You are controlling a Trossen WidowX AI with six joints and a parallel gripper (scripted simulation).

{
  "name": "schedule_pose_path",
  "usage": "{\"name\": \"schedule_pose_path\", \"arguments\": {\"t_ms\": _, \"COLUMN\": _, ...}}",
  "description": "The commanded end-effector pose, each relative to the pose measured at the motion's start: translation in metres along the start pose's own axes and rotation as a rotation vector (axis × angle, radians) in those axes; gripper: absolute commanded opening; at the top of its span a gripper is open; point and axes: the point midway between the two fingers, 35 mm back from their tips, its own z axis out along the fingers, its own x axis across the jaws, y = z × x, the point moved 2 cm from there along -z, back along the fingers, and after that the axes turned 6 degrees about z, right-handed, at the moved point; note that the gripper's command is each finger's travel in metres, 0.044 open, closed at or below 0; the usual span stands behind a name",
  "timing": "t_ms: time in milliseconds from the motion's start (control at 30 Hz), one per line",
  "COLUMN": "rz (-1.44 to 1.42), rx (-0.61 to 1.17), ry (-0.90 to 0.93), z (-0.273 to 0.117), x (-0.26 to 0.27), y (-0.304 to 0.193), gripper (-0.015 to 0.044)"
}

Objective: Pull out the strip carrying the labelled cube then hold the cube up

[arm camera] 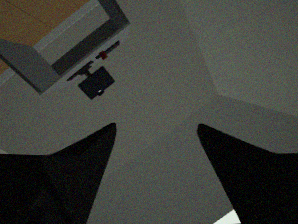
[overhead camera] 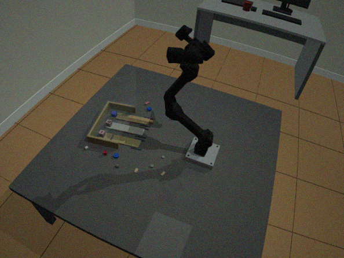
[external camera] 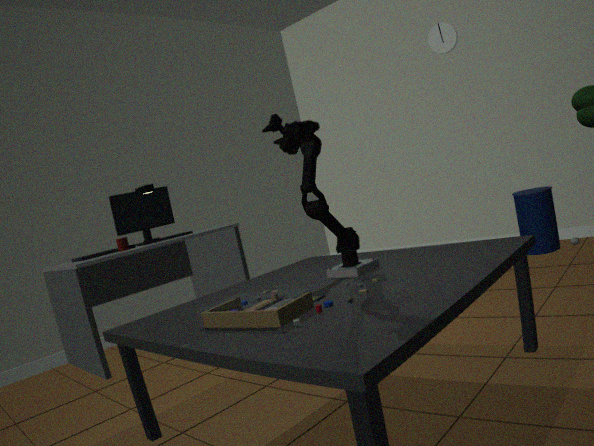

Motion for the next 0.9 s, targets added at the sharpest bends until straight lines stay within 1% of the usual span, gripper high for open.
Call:
{"name": "schedule_pose_path", "arguments": {"t_ms": 0, "rz": 0.012, "rx": 0.003, "ry": -0.006, "z": 0.0, "x": 0.0, "y": -0.001, "gripper": 0.04}}
{"name": "schedule_pose_path", "arguments": {"t_ms": 67, "rz": 0.105, "rx": 0.018, "ry": -0.054, "z": -0.003, "x": 0.001, "y": -0.007, "gripper": 0.04}}
{"name": "schedule_pose_path", "arguments": {"t_ms": 133, "rz": 0.224, "rx": -0.009, "ry": -0.147, "z": -0.013, "x": 0.002, "y": -0.016, "gripper": 0.04}}
{"name": "schedule_pose_path", "arguments": {"t_ms": 333, "rz": 0.576, "rx": -0.143, "ry": -0.38, "z": -0.029, "x": 0.016, "y": -0.041, "gripper": 0.04}}
{"name": "schedule_pose_path", "arguments": {"t_ms": 500, "rz": 0.878, "rx": -0.275, "ry": -0.504, "z": -0.023, "x": 0.035, "y": -0.056, "gripper": 0.04}}
{"name": "schedule_pose_path", "arguments": {"t_ms": 667, "rz": 1.182, "rx": -0.426, "ry": -0.553, "z": -0.002, "x": 0.055, "y": -0.058, "gripper": 0.04}}
{"name": "schedule_pose_path", "arguments": {"t_ms": 867, "rz": 1.526, "rx": -0.626, "ry": -0.498, "z": 0.034, "x": 0.073, "y": -0.034, "gripper": 0.04}}
